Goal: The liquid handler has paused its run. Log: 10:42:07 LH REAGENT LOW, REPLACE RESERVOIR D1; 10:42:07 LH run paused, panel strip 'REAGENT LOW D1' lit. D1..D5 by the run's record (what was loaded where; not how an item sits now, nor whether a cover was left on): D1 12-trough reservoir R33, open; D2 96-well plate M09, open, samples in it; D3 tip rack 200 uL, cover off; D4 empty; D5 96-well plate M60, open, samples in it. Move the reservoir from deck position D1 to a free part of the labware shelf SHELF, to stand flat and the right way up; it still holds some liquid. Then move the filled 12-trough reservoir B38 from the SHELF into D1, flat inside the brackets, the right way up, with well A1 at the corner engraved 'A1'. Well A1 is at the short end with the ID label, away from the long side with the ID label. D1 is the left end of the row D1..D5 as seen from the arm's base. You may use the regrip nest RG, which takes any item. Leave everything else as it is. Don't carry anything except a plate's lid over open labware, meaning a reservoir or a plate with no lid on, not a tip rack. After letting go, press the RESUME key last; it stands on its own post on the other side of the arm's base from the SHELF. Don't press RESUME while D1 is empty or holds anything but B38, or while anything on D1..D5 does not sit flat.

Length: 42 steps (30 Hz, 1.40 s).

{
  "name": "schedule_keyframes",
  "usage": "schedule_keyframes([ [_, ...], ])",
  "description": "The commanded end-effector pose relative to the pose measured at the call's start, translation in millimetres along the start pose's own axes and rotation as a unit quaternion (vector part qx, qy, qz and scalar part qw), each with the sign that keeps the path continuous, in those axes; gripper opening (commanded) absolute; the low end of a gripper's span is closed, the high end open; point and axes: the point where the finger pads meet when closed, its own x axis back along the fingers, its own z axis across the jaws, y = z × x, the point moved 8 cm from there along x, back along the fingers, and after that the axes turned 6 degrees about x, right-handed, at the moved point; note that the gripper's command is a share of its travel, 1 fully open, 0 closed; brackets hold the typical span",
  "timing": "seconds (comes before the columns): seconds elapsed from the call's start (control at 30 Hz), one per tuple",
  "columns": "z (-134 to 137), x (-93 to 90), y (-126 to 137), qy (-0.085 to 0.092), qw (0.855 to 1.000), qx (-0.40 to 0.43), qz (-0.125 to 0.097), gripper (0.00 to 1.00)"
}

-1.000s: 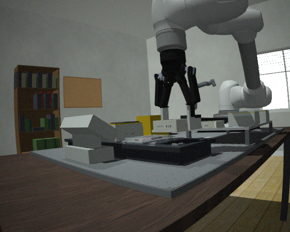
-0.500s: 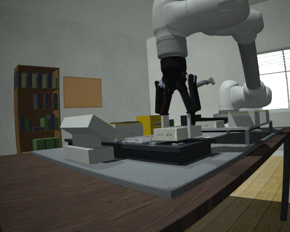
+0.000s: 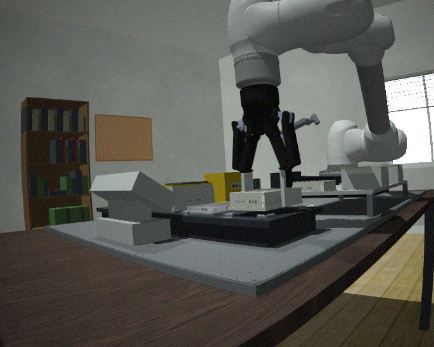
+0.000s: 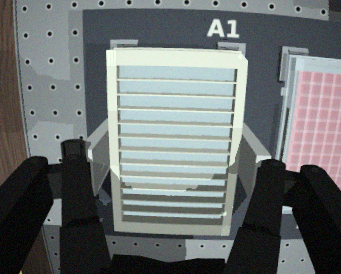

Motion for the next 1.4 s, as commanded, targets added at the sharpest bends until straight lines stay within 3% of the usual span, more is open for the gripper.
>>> schedule_keyframes([
  [0.0,0.0,0.3,0.0,0.0,1.0,0.0,0.0,0.0],
  [1.37,0.0,-7.0,0.0,0.0,1.0,0.0,0.0,0.0],
])
